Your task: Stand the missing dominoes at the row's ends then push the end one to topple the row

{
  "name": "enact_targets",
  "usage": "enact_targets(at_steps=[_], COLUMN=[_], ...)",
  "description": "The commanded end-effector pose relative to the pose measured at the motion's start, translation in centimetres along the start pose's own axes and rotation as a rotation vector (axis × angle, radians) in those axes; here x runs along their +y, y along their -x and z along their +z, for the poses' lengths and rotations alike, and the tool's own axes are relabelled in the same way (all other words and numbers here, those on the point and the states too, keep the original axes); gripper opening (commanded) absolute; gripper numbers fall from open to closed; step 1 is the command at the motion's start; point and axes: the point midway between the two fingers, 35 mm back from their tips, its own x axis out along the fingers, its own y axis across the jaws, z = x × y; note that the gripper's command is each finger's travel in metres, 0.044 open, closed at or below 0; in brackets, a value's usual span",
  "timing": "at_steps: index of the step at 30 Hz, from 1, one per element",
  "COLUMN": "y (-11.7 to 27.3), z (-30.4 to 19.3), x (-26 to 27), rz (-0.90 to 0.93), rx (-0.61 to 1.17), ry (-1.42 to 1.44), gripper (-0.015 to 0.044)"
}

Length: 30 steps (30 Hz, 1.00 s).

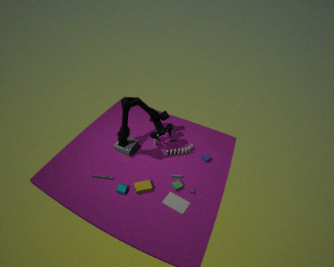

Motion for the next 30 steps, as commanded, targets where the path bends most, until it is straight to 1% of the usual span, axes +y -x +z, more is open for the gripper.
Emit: enact_targets(at_steps=[1, 18, 25, 30], y=[6.7, 6.7, 1.7, 1.1], z=[0.8, 0.8, -1.0, -1.2], x=[-4.1, -4.3, -6.7, -7.1], rz=[-0.515, -0.525, -0.525, -0.525], rx=[0.190, 0.190, 0.190, 0.190], ry=[-0.568, -0.576, -0.576, -0.576], gripper=[0.0440, 0.0440, 0.0440, 0.0440])
